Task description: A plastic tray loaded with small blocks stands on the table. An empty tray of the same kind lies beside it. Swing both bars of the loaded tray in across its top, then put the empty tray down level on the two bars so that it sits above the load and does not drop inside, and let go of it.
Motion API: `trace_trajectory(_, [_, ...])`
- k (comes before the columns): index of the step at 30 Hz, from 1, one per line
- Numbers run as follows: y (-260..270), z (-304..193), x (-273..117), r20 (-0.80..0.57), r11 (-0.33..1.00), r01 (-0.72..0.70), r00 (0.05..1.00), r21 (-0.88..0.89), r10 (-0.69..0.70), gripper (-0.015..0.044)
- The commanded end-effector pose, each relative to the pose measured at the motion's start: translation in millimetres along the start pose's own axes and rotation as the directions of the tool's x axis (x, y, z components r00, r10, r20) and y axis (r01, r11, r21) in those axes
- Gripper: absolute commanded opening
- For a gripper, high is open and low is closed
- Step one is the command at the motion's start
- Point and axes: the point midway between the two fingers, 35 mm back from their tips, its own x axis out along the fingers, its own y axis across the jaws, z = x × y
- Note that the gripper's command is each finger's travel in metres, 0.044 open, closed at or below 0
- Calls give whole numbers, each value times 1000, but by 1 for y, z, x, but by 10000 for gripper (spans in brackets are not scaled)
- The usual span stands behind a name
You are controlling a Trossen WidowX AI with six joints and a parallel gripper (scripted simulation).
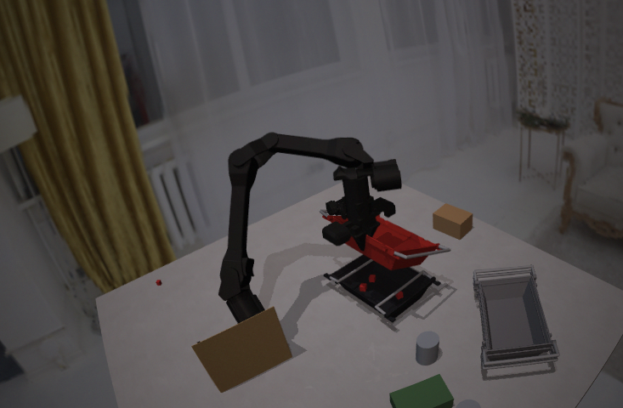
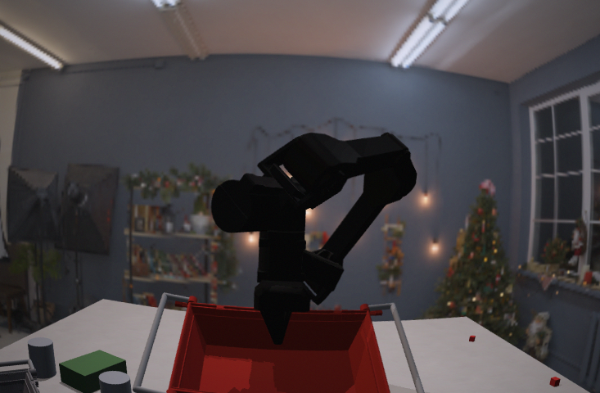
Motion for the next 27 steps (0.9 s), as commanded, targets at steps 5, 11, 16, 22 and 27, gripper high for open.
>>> trace_trajectory(5, [-1, -2, -4, 2, 1000, 17, 1000, -2, -17, 0])
trace_trajectory(11, [-2, -2, 1, 1, 1000, 17, 1000, -2, -17, 0])
trace_trajectory(16, [-3, -2, 11, 1, 1000, 17, 1000, -2, -17, 0])
trace_trajectory(22, [-3, -2, 23, 1, 1000, 17, 1000, -2, -17, 0])
trace_trajectory(27, [-3, -2, 34, 1, 1000, 18, 1000, -2, -18, 0])
